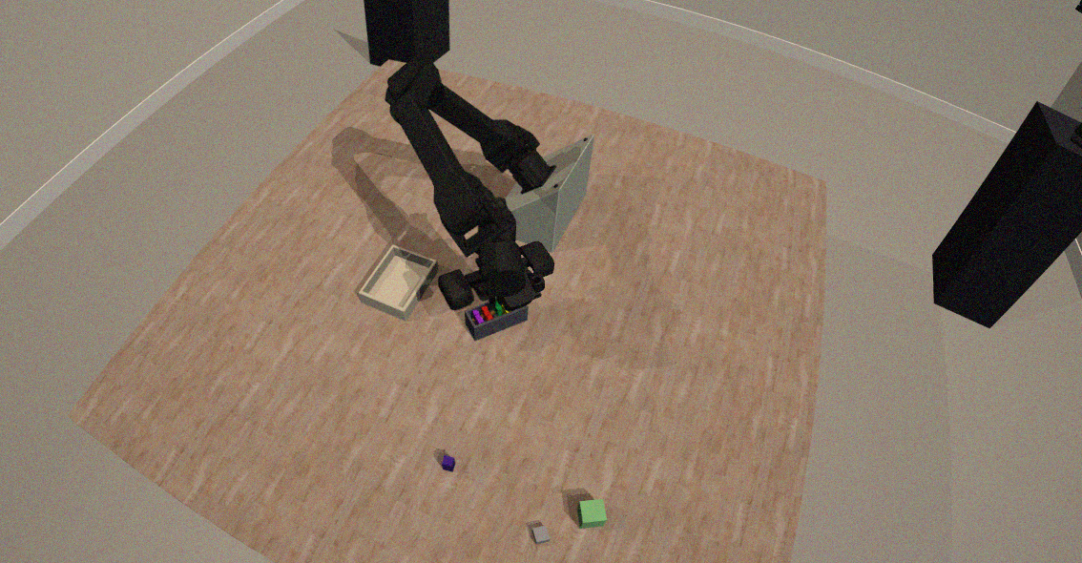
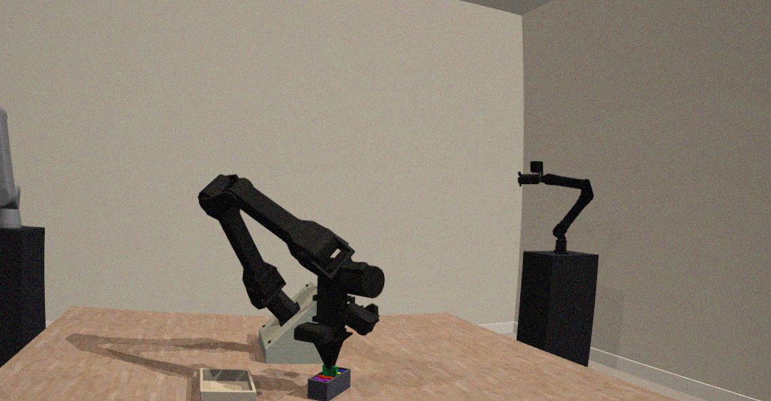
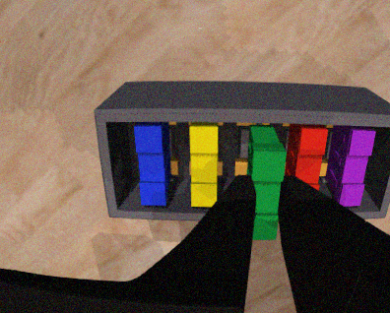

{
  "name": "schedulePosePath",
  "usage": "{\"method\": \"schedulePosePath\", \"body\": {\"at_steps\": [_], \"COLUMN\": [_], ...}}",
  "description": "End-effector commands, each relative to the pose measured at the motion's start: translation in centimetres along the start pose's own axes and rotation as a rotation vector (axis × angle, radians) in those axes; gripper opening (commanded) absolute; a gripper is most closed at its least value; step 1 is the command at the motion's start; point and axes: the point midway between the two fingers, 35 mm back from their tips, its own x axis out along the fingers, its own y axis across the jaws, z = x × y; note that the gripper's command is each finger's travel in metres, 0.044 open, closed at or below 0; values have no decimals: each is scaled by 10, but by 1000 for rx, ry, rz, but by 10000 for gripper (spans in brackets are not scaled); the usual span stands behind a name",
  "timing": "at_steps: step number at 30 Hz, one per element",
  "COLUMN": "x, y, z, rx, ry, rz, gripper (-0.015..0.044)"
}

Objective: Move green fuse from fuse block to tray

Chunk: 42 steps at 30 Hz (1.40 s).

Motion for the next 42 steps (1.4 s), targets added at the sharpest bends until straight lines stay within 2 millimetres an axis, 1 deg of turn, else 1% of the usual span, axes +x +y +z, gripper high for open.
{"method": "schedulePosePath", "body": {"at_steps": [1, 36, 42], "x": [-2, -19, -28], "y": [1, 1, 1], "z": [0, 0, 0], "rx": [3, 2, 2], "ry": [-3, -1, -2], "rz": [5, 3, 3], "gripper": [0, 0, 0]}}
